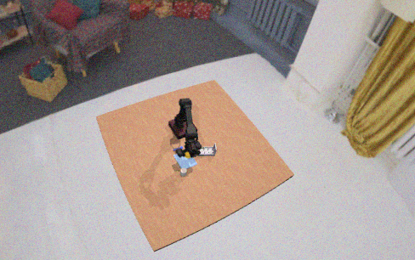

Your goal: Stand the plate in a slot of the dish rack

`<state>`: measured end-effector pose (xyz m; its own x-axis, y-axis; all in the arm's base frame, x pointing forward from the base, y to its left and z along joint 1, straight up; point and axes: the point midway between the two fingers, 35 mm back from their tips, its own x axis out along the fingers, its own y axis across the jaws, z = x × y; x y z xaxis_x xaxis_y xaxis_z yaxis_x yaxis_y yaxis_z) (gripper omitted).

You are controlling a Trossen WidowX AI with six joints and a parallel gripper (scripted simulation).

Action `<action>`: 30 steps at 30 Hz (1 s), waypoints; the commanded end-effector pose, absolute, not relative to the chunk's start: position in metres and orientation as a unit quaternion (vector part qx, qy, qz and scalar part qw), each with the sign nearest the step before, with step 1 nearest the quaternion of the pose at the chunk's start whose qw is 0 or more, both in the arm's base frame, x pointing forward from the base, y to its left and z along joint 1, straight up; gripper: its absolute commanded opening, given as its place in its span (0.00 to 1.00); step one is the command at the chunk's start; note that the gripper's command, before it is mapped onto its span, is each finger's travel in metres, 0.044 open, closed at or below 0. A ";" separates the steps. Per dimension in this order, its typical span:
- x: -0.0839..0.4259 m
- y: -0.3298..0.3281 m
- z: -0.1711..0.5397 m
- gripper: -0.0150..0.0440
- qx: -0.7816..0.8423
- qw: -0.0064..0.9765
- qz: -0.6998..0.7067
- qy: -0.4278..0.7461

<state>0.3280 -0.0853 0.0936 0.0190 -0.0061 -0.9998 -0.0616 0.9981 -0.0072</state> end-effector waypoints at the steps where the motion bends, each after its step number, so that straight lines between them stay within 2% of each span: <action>1: 0.330 -0.086 0.115 0.25 -0.026 0.718 0.021 0.695; 22: 0.326 -0.085 0.179 0.25 -0.025 0.717 0.021 0.696; 30: 0.304 -0.029 0.178 0.25 0.061 0.714 -0.056 0.695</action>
<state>0.3135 -0.0498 0.1766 0.0184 -0.0019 -0.9998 0.0852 0.9964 -0.0003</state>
